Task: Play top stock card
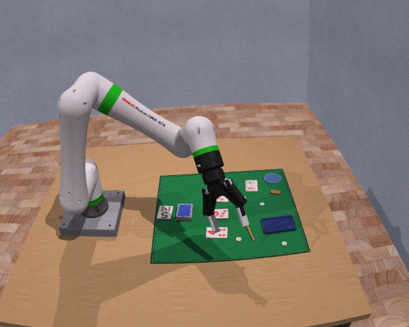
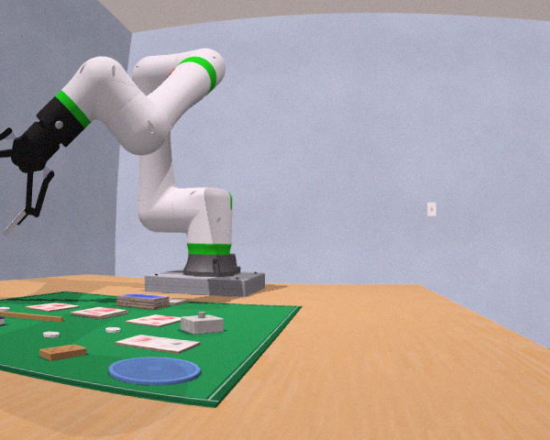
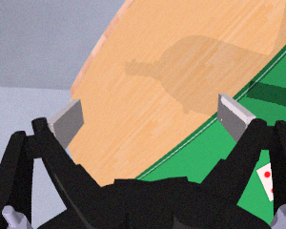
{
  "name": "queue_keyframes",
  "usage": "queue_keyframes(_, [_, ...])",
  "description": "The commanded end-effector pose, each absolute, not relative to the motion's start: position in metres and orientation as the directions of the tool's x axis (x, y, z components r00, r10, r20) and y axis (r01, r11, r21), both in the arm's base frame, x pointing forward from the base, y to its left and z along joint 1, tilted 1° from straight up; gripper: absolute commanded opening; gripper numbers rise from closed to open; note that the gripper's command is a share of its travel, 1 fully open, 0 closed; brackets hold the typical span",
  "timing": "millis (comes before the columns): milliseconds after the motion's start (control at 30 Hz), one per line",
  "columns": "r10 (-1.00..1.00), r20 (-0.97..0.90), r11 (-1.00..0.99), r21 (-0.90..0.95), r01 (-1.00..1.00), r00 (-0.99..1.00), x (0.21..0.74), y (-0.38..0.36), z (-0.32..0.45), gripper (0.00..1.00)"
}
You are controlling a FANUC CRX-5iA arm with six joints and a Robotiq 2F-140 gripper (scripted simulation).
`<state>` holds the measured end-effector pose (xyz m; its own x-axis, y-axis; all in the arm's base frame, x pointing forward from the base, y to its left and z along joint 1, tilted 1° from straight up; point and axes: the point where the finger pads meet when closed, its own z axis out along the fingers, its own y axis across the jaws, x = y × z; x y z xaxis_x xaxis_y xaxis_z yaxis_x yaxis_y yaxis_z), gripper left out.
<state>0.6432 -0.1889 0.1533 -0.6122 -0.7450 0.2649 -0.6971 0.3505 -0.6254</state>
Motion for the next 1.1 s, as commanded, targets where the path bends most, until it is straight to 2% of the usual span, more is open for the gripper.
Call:
queue_keyframes(0, [-0.745,0.265,0.350,-0.626,-0.697,-0.612,0.643,-0.189,0.154,1.00])
queue_keyframes(633, [-0.751,0.270,0.350,-0.612,-0.710,-0.603,0.638,-0.186,0.152,1.00])
queue_keyframes(867, [-0.868,0.287,0.290,-0.369,-0.883,-0.405,0.559,-0.125,0.119,1.00])
queue_keyframes(1000, [-0.949,0.217,0.184,-0.204,-0.962,-0.228,0.507,-0.067,0.097,1.00])
queue_keyframes(1067, [-0.960,0.200,0.162,-0.179,-0.970,-0.197,0.498,-0.057,0.094,1.00])
